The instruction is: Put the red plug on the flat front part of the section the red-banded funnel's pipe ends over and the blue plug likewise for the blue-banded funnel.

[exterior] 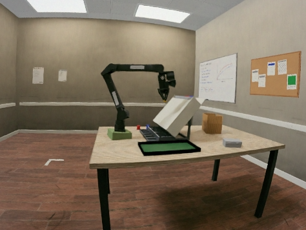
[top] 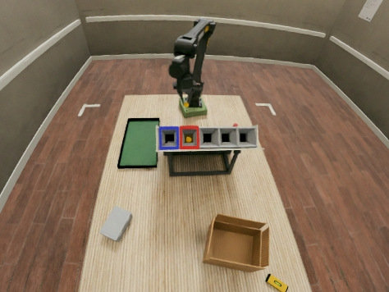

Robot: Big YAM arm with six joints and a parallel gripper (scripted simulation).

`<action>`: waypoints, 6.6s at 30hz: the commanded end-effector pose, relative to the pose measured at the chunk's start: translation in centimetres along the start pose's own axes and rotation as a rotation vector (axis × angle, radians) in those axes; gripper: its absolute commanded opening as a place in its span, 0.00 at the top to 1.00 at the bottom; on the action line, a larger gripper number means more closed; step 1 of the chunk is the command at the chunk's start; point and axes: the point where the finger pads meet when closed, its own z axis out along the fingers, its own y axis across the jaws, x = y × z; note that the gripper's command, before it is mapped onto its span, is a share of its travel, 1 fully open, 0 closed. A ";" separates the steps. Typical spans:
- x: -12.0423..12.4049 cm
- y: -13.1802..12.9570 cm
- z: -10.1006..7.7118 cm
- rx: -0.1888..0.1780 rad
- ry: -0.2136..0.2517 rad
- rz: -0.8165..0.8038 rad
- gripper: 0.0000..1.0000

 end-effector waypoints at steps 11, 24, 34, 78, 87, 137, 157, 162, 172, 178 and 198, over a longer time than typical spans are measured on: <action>-4.4 9.7 -3.2 0.046 -0.113 0.022 1.00; -7.3 18.2 -5.5 0.082 -0.184 0.030 1.00; -8.5 21.1 -6.3 0.094 -0.212 0.037 1.00; -9.2 22.7 -7.0 0.113 -0.199 0.041 1.00; -15.8 22.1 -5.5 0.107 -0.211 0.044 1.00; -25.7 21.4 -3.6 0.099 -0.223 0.044 1.00; -25.7 21.4 -3.7 0.099 -0.225 0.045 1.00; -25.7 21.3 -3.7 0.097 -0.236 0.046 1.00; -25.7 21.4 -3.7 0.097 -0.238 0.046 1.00; -25.7 21.4 -3.6 0.097 -0.238 0.046 1.00; -26.2 20.9 -4.2 0.096 -0.238 0.045 1.00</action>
